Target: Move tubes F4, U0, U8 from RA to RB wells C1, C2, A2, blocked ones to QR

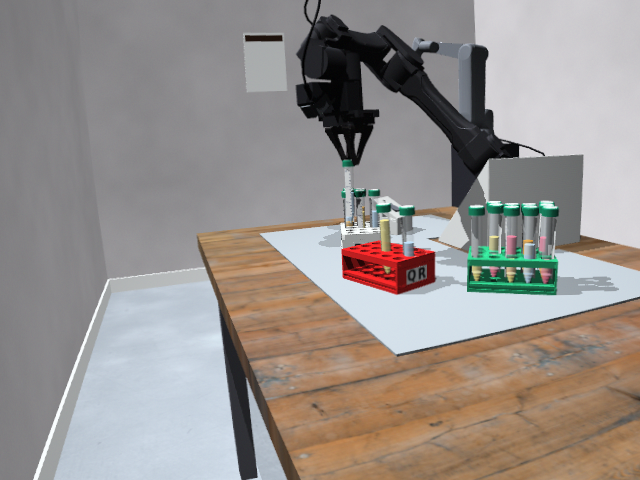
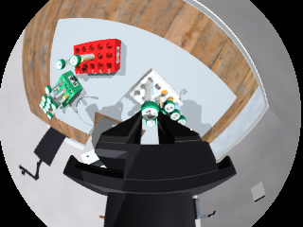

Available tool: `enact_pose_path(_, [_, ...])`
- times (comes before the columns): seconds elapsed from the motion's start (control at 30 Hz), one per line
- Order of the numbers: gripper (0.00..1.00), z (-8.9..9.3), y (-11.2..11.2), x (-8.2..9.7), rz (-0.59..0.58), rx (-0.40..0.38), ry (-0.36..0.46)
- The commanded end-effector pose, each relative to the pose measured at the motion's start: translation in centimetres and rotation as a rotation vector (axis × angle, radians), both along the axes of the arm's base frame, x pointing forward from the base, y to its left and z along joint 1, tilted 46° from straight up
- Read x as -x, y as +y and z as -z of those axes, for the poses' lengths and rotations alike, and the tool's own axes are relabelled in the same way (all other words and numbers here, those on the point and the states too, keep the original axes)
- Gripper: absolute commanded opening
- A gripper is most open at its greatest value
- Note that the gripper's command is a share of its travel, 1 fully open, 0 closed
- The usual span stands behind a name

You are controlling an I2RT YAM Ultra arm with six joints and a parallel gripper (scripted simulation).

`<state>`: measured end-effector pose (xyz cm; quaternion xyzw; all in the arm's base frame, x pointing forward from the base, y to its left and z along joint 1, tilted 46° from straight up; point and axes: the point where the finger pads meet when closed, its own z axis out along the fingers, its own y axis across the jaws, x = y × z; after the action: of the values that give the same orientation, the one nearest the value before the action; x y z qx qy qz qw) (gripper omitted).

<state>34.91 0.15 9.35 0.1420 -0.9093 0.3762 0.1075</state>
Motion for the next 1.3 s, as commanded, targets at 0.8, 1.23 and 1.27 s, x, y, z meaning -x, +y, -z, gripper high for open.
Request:
enact_pose_path(0.8, [0.0,-2.1,0.8,-0.6,-0.046,-0.002,-0.036])
enact_pose_path(1.23, [0.0,-2.1,0.8,-0.6,-0.046,-0.002,-0.036])
enact_pose_path(1.27, [0.0,-2.1,0.8,-0.6,-0.046,-0.002,-0.036])
